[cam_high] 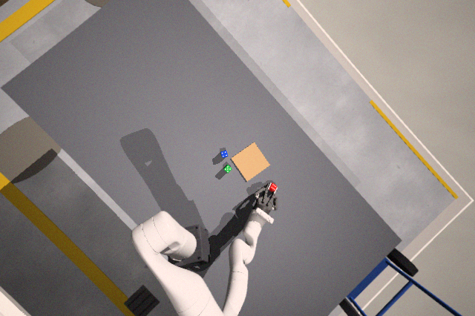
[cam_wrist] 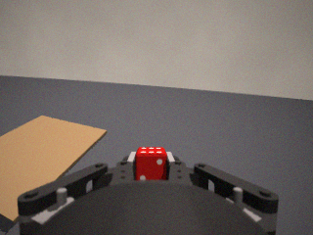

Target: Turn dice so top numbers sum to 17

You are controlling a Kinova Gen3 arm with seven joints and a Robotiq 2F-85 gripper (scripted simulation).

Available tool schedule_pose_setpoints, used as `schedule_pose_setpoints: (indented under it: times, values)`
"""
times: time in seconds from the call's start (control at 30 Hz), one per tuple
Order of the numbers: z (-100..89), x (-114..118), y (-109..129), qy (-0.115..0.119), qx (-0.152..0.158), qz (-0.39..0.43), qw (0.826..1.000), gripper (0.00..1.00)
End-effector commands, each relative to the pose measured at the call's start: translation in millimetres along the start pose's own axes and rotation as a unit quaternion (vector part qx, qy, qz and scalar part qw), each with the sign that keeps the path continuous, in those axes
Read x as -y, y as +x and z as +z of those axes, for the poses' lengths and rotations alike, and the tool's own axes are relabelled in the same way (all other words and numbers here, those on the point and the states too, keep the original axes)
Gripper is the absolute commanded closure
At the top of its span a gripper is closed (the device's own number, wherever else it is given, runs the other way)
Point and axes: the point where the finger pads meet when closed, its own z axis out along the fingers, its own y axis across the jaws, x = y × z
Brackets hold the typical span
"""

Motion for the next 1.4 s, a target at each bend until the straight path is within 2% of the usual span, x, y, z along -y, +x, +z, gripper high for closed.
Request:
schedule_pose_setpoints:
  times: [0.0, 0.27, 0.4, 0.53, 0.67, 0.73, 0.77, 1.37]
  values:
    - [-0.2, -0.5, 0.7, 0.0, 0.0, -0.001, 1.0, 0.74]
    - [-0.2, -0.5, 0.7, 0.0, 0.0, -0.001, 1.0, 0.74]
    - [-0.2, -0.5, 0.7, 0.0, 0.0, -0.001, 1.0, 0.66]
    - [-0.2, -0.5, 0.7, 0.0, 0.0, -0.001, 1.0, 0.66]
    - [-0.2, -0.5, 0.7, 0.0, 0.0, -0.001, 1.0, 0.58]
    - [-0.2, -0.5, 0.7, 0.0, 0.0, -0.001, 1.0, 0.58]
    - [-0.2, -0.5, 0.7, 0.0, 0.0, -0.001, 1.0, 0.54]
    - [-0.2, -0.5, 0.7, 0.0, 0.0, -0.001, 1.0, 0.54]
